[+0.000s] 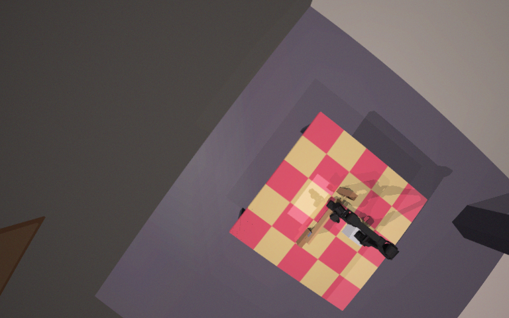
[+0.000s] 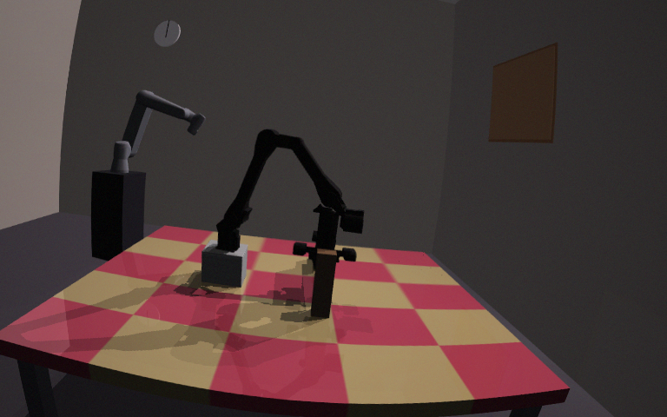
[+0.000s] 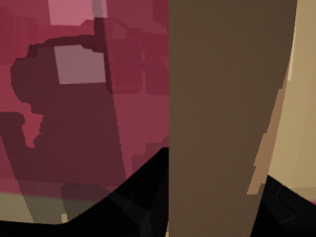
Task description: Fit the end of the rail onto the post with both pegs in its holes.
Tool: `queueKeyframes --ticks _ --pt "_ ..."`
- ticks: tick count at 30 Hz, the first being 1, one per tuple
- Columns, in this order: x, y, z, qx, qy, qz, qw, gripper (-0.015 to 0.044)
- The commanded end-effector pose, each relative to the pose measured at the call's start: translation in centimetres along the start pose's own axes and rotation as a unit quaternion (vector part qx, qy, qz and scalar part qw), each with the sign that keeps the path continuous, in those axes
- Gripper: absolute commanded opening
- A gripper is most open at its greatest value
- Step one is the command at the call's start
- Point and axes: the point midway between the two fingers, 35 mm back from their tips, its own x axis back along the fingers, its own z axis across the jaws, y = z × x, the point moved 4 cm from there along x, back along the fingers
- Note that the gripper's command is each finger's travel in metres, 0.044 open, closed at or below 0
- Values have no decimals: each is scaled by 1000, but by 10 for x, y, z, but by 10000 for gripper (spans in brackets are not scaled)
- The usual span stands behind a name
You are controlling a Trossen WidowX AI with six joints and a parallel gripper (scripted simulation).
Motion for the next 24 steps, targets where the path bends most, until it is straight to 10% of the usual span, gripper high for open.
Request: queueKeyframes --ticks 1,24 --pt "6 0 -2 -1 -6 -3 1000 0" --pt "17 0 -1 -1 -6 -3 1000 0"
